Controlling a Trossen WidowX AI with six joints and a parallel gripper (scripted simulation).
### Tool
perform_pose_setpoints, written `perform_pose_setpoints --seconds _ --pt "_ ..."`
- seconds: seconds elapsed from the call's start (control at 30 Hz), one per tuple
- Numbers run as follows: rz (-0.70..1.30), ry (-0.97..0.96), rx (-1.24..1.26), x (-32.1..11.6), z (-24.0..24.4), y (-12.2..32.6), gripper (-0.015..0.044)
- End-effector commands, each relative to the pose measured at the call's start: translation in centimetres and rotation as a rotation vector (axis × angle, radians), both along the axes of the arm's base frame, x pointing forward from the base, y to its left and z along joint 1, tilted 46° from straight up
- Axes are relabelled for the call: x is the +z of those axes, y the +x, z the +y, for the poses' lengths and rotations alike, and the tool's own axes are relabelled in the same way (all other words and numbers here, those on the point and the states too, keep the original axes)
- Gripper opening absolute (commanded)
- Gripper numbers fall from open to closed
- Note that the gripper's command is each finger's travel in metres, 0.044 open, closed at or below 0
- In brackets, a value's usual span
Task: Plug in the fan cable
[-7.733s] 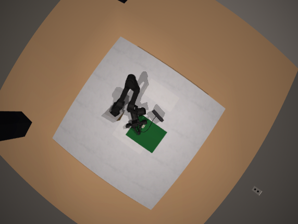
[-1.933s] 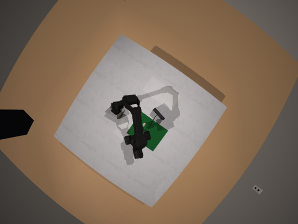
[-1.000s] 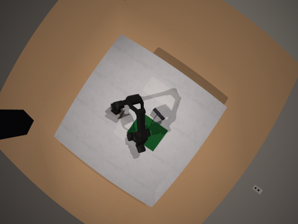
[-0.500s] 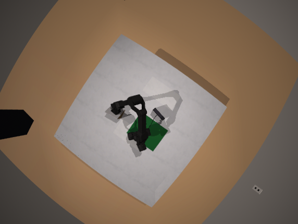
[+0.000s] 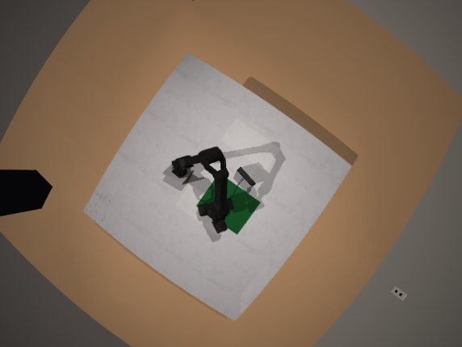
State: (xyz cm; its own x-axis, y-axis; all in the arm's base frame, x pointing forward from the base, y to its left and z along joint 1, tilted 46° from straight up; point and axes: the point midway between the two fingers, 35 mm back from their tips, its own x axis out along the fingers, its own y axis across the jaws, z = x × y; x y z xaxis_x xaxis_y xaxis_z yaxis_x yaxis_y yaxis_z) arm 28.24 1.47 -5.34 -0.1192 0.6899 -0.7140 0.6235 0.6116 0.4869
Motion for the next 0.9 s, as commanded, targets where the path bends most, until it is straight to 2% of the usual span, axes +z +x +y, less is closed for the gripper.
perform_pose_setpoints --seconds 0.0,0.47,0.6,0.73,0.87 --pt "0.000 0.000 0.000 0.0 0.0 0.0 0.0361" --pt "0.000 0.000 0.000 0.0 0.0 0.0 0.0000" --pt "0.000 0.000 0.000 0.2 -0.2 0.1 0.0000" --pt "0.007 0.003 -0.005 3.3 -3.3 0.6 0.0000" --pt "0.007 0.003 -0.006 3.5 -3.5 0.6 0.0000"
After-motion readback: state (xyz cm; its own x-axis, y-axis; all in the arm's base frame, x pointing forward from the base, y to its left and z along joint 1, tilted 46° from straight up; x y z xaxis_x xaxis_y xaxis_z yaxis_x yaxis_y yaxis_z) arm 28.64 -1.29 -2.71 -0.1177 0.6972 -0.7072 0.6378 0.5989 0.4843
